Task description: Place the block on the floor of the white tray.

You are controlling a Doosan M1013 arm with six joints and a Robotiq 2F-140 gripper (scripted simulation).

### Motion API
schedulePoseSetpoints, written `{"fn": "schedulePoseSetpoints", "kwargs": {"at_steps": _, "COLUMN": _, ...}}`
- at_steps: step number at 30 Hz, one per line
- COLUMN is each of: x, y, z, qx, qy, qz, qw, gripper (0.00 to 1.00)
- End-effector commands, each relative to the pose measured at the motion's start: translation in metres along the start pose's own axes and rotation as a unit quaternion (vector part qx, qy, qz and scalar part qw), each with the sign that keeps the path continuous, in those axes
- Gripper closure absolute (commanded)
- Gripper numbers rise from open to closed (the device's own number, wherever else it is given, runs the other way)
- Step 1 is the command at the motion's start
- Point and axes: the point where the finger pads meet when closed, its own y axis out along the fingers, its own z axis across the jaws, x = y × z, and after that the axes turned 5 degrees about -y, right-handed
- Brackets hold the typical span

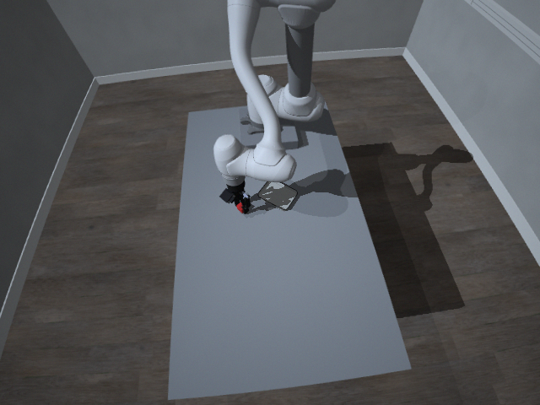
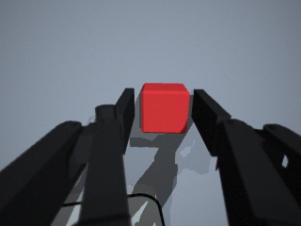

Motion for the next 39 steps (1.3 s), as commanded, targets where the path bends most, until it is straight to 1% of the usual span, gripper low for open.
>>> {"fn": "schedulePoseSetpoints", "kwargs": {"at_steps": 1, "x": 0.0012, "y": 0.0044, "z": -0.0004, "qx": 0.001, "qy": -0.001, "qz": 0.0, "qw": 1.0, "gripper": 0.58}}
{"fn": "schedulePoseSetpoints", "kwargs": {"at_steps": 12, "x": 0.0016, "y": 0.0036, "z": -0.0002, "qx": 0.001, "qy": -0.001, "qz": 0.0, "qw": 1.0, "gripper": 0.58}}
{"fn": "schedulePoseSetpoints", "kwargs": {"at_steps": 13, "x": 0.0016, "y": 0.0036, "z": -0.0002, "qx": 0.001, "qy": -0.001, "qz": 0.0, "qw": 1.0, "gripper": 0.9}}
{"fn": "schedulePoseSetpoints", "kwargs": {"at_steps": 39, "x": 0.0017, "y": 0.0036, "z": -0.0002, "qx": 0.001, "qy": -0.001, "qz": 0.0, "qw": 1.0, "gripper": 0.9}}
